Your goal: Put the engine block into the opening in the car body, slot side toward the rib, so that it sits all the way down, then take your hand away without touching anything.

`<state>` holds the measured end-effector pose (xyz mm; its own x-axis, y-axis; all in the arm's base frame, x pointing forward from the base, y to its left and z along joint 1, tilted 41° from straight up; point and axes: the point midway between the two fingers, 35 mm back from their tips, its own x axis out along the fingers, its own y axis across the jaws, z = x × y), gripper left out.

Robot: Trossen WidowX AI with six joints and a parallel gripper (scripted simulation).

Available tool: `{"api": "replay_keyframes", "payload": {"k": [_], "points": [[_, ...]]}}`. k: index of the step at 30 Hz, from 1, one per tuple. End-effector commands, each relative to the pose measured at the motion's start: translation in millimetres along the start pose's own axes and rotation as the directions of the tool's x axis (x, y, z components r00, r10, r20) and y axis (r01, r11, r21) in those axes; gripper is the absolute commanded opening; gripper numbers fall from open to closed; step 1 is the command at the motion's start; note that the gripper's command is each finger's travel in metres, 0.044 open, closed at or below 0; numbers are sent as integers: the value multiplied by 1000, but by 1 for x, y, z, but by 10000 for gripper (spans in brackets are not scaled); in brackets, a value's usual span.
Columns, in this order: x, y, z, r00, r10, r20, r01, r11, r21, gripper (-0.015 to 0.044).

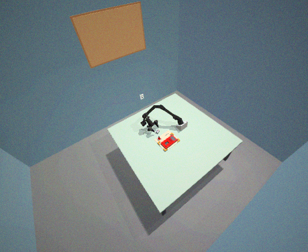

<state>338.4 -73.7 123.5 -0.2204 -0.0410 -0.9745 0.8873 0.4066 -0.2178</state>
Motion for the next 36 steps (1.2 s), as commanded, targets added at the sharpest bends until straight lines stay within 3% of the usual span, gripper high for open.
{"api": "replay_keyframes", "payload": {"k": [1,18,36], "points": [[2,0,-2,998,-12,57,6,995,99,440],[6,2,-12,953,-30,303,-137,846,515,440],[4,2,-23,841,-5,541,-475,472,742,440]]}}
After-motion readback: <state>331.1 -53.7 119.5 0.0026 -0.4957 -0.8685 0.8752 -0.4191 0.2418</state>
